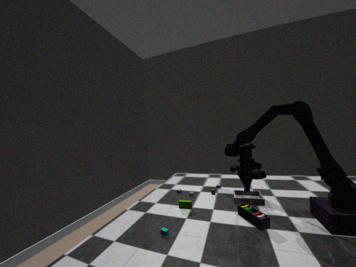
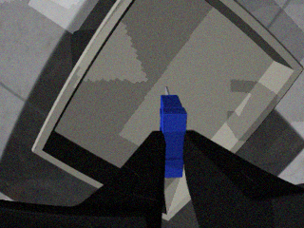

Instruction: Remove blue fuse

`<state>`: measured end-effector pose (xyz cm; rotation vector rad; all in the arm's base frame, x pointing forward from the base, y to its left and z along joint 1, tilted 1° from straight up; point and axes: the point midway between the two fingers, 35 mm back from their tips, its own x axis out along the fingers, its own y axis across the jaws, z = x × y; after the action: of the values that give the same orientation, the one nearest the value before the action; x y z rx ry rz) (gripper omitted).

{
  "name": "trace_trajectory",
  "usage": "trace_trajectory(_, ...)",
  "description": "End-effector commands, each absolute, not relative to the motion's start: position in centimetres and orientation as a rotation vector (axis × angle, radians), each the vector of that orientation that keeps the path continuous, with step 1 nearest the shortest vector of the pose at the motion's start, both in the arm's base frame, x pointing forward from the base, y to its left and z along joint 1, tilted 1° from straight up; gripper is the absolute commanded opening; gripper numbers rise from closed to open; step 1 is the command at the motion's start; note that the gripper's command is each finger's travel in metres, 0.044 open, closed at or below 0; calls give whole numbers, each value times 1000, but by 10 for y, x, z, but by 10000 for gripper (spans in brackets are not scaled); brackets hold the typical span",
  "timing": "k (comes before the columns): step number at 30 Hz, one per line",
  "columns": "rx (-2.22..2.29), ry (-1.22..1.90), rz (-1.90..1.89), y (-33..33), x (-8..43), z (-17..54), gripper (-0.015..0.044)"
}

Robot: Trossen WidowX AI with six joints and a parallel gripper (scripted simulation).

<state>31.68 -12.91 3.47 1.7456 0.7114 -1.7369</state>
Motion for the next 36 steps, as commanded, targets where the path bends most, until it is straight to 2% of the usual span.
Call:
trace_trajectory(1, 1739, 715, -1735, -129, 316, 29, 0)
trace_trajectory(14, 1745, 712, -1737, -129, 317, 36, 330)
trace_trajectory(18, 1739, 715, -1735, -128, 316, 70, 330)
trace_trajectory(36, 1742, 716, -1740, -128, 315, 67, 330)
